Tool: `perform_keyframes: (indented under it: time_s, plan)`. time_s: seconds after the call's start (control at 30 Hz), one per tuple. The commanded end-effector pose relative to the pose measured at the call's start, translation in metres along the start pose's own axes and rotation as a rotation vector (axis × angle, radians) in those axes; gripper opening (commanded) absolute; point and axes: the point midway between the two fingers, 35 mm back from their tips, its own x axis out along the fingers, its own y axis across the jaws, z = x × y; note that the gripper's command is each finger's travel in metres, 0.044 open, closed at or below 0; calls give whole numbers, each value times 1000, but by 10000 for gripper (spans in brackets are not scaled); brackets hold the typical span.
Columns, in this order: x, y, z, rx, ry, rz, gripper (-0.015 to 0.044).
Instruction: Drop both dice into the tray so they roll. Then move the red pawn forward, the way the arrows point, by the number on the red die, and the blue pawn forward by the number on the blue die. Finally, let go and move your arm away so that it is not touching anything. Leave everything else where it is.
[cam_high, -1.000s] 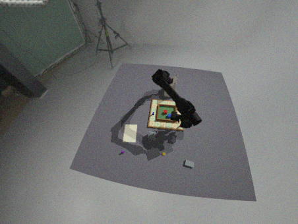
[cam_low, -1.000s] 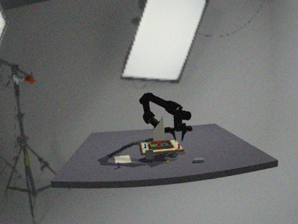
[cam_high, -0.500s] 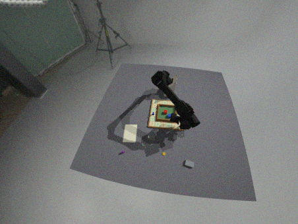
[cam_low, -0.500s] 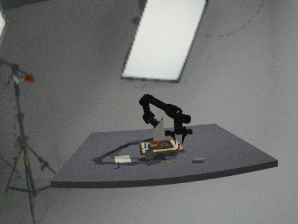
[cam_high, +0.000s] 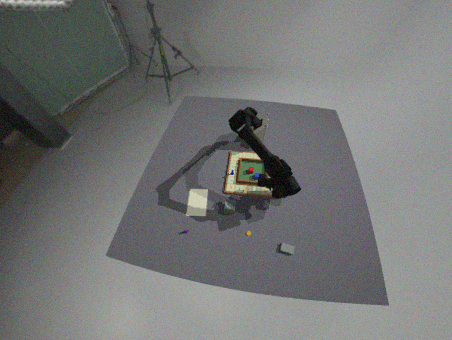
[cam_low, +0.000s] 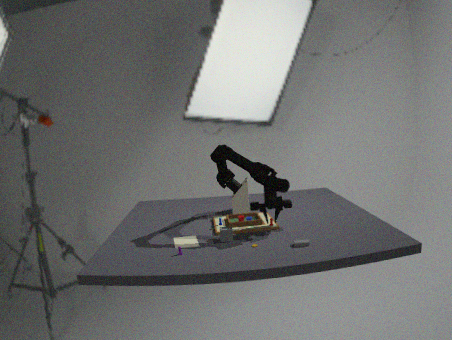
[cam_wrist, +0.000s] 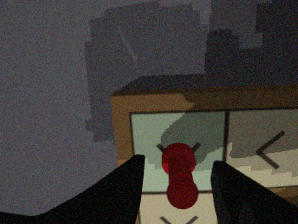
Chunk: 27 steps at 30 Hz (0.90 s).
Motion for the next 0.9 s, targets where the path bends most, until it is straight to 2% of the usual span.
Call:
perform_keyframes:
  time_s: [0.0,0.33,0.43,0.87]
  plan:
    - [1,0,-1,-5,-2,-3,69]
    - [1,0,-1,-5,-2,-3,2]
    - [-3,1,0,-6,-2,-3,0]
    - [-84,5,6,-7,-3,4,0]
